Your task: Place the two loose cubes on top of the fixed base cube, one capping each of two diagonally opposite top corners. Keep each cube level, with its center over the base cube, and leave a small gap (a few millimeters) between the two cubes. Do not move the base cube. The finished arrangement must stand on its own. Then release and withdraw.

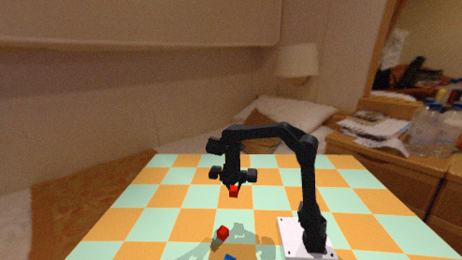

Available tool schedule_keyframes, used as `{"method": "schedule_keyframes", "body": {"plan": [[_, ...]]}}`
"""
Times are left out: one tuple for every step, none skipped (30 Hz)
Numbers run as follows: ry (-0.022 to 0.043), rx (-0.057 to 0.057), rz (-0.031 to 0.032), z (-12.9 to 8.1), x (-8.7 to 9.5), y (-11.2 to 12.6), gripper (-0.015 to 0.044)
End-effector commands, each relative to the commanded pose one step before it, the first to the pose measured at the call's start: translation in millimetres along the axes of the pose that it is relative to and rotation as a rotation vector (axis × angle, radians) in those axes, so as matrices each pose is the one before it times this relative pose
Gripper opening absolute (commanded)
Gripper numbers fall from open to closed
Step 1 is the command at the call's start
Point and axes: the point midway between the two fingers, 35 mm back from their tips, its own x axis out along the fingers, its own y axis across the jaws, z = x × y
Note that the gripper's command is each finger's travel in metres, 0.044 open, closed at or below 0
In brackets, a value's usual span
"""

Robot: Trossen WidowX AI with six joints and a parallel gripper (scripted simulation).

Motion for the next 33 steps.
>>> {"method": "schedule_keyframes", "body": {"plan": [[-0.00199,0.0106,-0.00784,2.50,-4.75,-1.25,0.0105],[-0.00027,0.0132,-0.00003,2.67,0.52,-0.50,0.0105],[-0.00032,0.0159,-0.00002,3.23,0.63,-0.52,0.0105],[-0.00032,0.0159,-0.00002,3.24,0.63,-0.43,0.0105],[-0.00032,0.0159,-0.00001,3.25,0.63,-0.35,0.0105],[-0.00032,0.0159,0.00000,3.25,0.63,-0.26,0.0105],[-0.00032,0.0159,0.00001,3.25,0.63,-0.17,0.0105],[-0.00032,0.0159,0.00002,3.25,0.63,-0.08,0.0105],[-0.00031,0.0159,0.00002,3.25,0.63,0.01,0.0105],[-0.00031,0.0159,0.00003,3.25,0.63,0.10,0.0105],[-0.00031,0.0159,0.00004,3.24,0.63,0.18,0.0105],[-0.00031,0.0159,0.00005,3.23,0.63,0.27,0.0105],[-0.00030,0.0159,0.00005,3.22,0.63,0.36,0.0105],[-0.00030,0.0159,0.00006,3.20,0.63,0.44,0.0105],[-0.00030,0.0159,0.00007,3.19,0.63,0.53,0.0105],[-0.00029,0.0159,0.00007,3.17,0.63,0.62,0.0105],[-0.00029,0.0159,0.00008,3.15,0.63,0.70,0.0105],[-0.00028,0.0159,0.00009,3.13,0.63,0.78,0.0105],[-0.00028,0.0159,0.00009,3.10,0.63,0.87,0.0105],[-0.00028,0.0159,0.00010,3.07,0.63,0.95,0.0105],[-0.00027,0.0159,0.00011,3.04,0.63,1.03,0.0105],[-0.00027,0.0159,0.00011,3.01,0.63,1.11,0.0105],[-0.00026,0.0159,0.00012,2.97,0.63,1.19,0.0105],[-0.00026,0.0159,0.00012,2.94,0.63,1.27,0.0105],[-0.00025,0.0159,0.00013,2.90,0.63,1.35,0.0105],[-0.00025,0.0159,0.00013,2.86,0.63,1.43,0.0105],[-0.00024,0.0159,0.00014,2.82,0.63,1.50,0.0105],[-0.00024,0.0159,0.00014,2.77,0.63,1.58,0.0105],[-0.00023,0.0159,0.00015,2.72,0.63,1.65,0.0105],[-0.00023,0.0159,0.00015,2.68,0.63,1.72,0.0105],[-0.00022,0.0159,0.00016,2.62,0.63,1.79,0.0105],[-0.00022,0.0159,0.00016,2.57,0.63,1.86,0.0105],[-0.00021,0.0159,0.00017,2.52,0.63,1.92,0.0105]]}}
